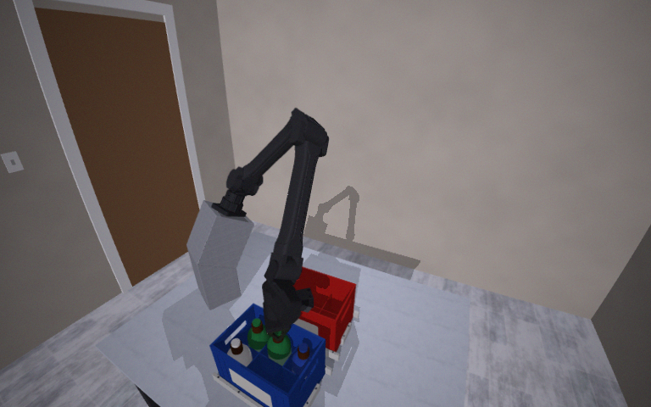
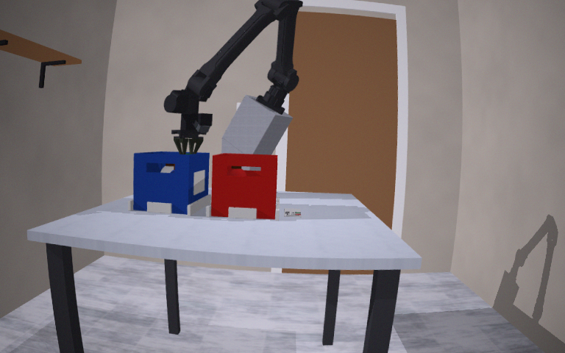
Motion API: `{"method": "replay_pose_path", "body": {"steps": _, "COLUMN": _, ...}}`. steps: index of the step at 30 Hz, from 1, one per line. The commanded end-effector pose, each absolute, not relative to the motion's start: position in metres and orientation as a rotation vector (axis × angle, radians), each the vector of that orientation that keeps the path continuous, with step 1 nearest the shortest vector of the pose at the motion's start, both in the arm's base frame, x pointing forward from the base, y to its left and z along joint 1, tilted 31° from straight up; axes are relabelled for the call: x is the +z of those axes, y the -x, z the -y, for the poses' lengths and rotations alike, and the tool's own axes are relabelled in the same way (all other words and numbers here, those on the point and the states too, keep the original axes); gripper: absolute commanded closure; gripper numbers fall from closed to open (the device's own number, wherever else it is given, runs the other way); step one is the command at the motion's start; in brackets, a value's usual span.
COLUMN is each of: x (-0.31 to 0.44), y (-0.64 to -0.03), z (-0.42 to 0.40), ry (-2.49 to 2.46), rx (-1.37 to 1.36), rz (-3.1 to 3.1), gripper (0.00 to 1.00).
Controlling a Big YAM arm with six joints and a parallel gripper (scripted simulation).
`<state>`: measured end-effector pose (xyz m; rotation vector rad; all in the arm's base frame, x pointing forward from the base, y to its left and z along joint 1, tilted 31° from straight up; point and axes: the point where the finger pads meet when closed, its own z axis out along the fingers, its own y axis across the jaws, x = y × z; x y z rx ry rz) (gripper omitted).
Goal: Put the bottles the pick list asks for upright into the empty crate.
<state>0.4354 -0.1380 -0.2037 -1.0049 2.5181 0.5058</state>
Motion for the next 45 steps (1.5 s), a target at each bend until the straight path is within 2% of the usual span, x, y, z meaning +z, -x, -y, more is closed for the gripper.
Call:
{"method": "replay_pose_path", "body": {"steps": 1, "x": -0.178, "y": -0.43, "z": 0.159, "ry": 0.975, "rx": 0.488, "rz": -2.519, "gripper": 1.0}}
{"method": "replay_pose_path", "body": {"steps": 45, "x": -0.121, "y": -0.417, "z": 0.19, "ry": 0.978, "rx": 0.478, "rz": -2.517, "gripper": 1.0}}
